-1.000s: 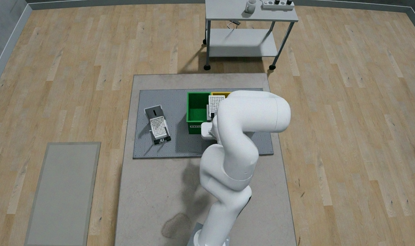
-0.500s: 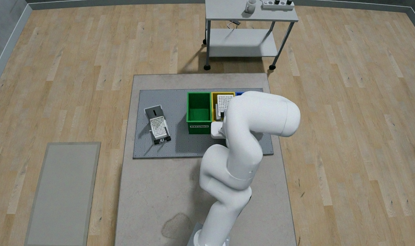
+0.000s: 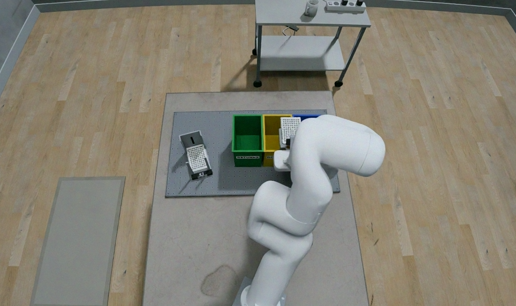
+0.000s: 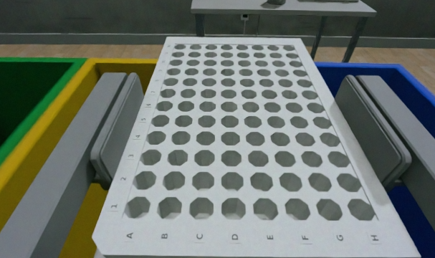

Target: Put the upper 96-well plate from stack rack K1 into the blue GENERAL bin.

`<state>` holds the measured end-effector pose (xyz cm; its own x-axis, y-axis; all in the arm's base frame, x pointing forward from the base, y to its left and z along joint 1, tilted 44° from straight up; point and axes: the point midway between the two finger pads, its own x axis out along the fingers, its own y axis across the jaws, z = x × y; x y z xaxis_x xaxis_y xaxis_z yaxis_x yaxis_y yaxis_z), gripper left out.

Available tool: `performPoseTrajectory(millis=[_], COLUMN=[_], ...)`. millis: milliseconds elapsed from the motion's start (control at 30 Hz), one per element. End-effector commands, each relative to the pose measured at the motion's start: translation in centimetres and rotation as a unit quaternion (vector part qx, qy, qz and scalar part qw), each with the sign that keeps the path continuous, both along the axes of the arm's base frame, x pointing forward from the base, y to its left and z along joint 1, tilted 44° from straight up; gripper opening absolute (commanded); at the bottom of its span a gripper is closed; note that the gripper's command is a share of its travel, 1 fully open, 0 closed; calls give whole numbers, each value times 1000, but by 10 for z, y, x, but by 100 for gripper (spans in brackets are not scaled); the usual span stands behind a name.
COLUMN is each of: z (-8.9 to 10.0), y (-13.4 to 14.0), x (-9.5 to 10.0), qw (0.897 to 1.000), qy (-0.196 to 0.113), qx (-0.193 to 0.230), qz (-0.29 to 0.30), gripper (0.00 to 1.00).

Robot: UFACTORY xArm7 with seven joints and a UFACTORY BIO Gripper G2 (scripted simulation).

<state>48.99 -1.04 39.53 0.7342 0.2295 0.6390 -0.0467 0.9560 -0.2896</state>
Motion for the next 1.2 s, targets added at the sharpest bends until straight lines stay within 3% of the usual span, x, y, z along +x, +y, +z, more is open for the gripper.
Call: performPoseTrajectory(millis=[0, 767, 1167], z=[5, 27, 28], y=[-9, -74, -75], x=[2, 12, 13], qw=[1000, 1000, 1000], qy=[4, 4, 4], qx=[2, 2, 2], qz=[4, 4, 4], gripper=[0, 0, 0])
